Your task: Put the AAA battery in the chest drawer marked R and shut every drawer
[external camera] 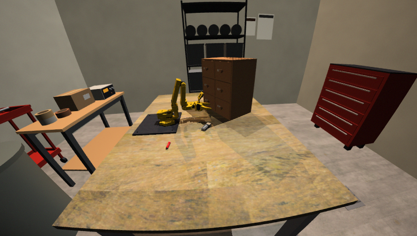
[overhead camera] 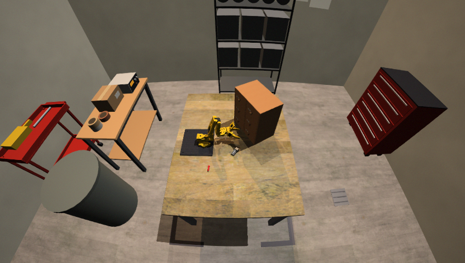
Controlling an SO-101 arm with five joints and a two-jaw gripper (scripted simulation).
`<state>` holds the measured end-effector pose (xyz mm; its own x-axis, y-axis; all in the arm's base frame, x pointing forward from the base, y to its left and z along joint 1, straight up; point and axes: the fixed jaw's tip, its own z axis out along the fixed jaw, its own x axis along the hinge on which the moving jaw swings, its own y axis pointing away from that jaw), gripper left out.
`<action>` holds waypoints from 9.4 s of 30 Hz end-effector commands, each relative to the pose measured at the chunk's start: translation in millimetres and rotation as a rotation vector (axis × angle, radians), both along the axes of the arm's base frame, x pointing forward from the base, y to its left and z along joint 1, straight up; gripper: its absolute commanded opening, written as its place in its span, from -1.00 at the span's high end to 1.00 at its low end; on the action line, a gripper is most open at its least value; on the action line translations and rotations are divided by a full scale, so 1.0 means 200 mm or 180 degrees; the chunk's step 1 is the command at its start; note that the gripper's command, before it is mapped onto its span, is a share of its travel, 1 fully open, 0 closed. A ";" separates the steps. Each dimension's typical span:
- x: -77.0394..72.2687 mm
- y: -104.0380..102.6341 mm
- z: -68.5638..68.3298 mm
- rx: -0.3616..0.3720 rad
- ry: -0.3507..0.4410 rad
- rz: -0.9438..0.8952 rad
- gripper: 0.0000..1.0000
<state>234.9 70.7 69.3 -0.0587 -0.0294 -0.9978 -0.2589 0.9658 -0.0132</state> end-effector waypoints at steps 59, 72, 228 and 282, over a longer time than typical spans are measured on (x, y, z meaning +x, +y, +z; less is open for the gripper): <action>-0.01 -0.02 -0.03 -0.0006 0.0109 -0.0041 0.00; -0.02 -0.02 -0.04 -0.0012 0.0126 -0.0041 0.00; -0.34 0.48 0.00 -0.0007 0.0081 0.1552 0.00; -0.29 0.47 0.03 0.0004 0.0063 0.1437 0.00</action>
<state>171.9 166.3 71.5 -0.0542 -0.0636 -0.9965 -0.6725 0.7401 -0.0107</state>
